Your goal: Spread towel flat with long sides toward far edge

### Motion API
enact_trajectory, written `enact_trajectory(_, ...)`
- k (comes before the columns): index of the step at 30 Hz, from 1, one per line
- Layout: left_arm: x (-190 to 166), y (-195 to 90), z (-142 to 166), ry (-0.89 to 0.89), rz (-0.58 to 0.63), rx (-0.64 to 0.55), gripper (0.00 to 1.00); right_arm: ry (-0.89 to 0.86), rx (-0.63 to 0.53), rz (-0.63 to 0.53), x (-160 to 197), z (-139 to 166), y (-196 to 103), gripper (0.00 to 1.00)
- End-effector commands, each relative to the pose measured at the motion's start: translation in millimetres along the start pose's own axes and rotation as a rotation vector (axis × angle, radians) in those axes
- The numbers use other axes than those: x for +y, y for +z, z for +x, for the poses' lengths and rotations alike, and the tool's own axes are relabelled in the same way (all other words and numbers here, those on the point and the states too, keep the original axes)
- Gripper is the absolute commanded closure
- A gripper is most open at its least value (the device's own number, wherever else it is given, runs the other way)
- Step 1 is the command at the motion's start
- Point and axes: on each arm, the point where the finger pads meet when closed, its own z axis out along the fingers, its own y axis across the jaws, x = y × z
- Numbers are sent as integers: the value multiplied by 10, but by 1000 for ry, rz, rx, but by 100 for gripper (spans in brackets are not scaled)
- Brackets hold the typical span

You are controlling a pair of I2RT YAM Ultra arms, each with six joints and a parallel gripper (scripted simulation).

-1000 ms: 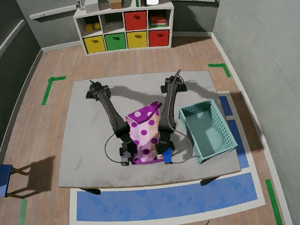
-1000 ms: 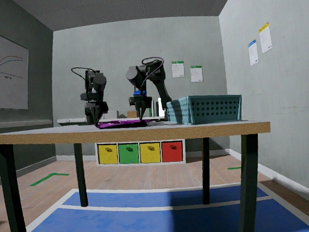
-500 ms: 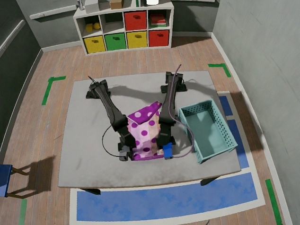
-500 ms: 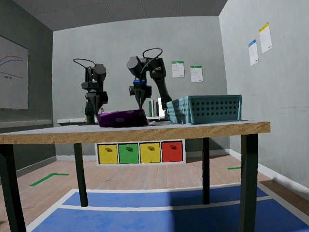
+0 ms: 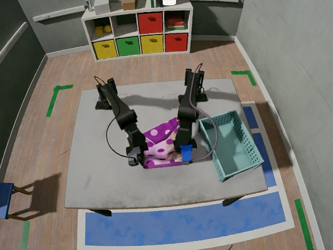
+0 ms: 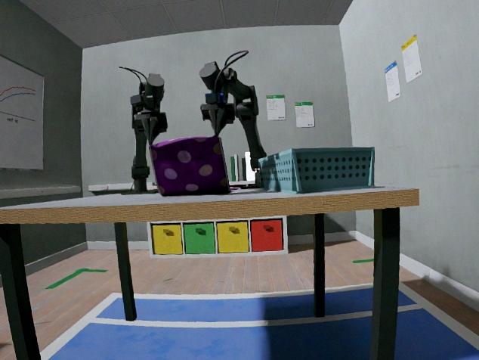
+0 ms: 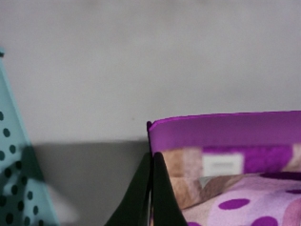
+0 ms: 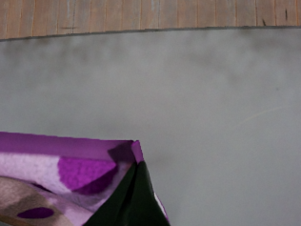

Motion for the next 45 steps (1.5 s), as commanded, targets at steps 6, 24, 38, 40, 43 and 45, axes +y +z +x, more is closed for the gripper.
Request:
enact_trajectory(6, -60, -690, -100, 68, 33, -31, 100, -54, -68, -41, 89, -247, -742, 100)
enact_trajectory(24, -58, -1983, -476, 145, 111, -332, 100, -127, -335, -119, 128, -625, -1867, 100)
enact_trajectory(38, -72, -2698, -621, 201, 179, -597, 100, -173, -614, -194, 167, -912, -2697, 100)
enact_trajectory(40, -58, -2864, -670, 209, 190, -647, 100, -181, -663, -206, 162, -972, -2859, 100)
enact_trajectory(43, -92, -2976, -786, 221, 200, -673, 100, -189, -693, -215, 175, -1096, -2984, 100)
enact_trajectory(45, -87, -3051, -767, 234, 204, -663, 100, -202, -677, -220, 180, -1086, -3026, 100)
